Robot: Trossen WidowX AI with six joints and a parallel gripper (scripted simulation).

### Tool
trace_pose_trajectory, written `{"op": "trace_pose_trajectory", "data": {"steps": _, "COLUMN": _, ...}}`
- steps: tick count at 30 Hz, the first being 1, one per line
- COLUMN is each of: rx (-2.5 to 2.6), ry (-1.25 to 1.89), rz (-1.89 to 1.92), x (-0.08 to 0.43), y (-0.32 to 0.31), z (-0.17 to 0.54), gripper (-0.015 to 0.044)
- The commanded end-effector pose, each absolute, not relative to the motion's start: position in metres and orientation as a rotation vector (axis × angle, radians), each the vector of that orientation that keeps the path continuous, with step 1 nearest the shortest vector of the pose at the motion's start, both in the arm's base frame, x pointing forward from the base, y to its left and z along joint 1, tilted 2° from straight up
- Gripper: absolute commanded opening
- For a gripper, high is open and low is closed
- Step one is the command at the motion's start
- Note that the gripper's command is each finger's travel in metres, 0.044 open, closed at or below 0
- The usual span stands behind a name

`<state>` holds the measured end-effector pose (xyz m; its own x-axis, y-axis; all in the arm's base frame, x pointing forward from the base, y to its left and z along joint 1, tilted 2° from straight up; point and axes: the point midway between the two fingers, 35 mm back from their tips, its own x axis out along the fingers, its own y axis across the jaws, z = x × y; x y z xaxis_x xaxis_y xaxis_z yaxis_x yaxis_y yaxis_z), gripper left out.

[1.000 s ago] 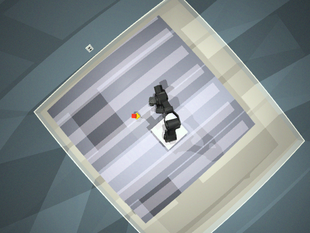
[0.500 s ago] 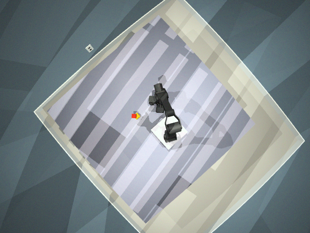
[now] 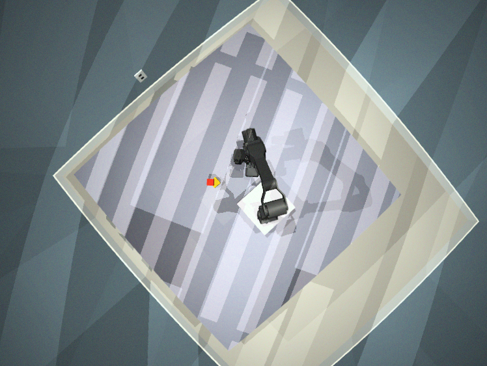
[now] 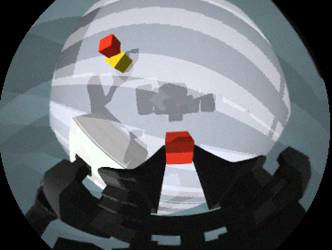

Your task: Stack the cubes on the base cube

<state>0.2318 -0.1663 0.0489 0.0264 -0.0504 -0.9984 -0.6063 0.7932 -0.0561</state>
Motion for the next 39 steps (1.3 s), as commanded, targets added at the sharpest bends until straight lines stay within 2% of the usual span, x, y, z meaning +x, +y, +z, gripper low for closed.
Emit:
{"op": "trace_pose_trajectory", "data": {"steps": 1, "rx": -0.557, "ry": 1.494, "rz": 0.461, "x": 0.232, "y": -0.165, "z": 0.064, "gripper": 0.0105}}
{"op": "trace_pose_trajectory", "data": {"steps": 11, "rx": -0.560, "ry": 1.492, "rz": 0.464, "x": 0.232, "y": -0.159, "z": 0.078, "gripper": 0.0105}}
{"op": "trace_pose_trajectory", "data": {"steps": 39, "rx": -0.604, "ry": 1.473, "rz": 0.516, "x": 0.271, "y": -0.077, "z": 0.074, "gripper": 0.0105}}
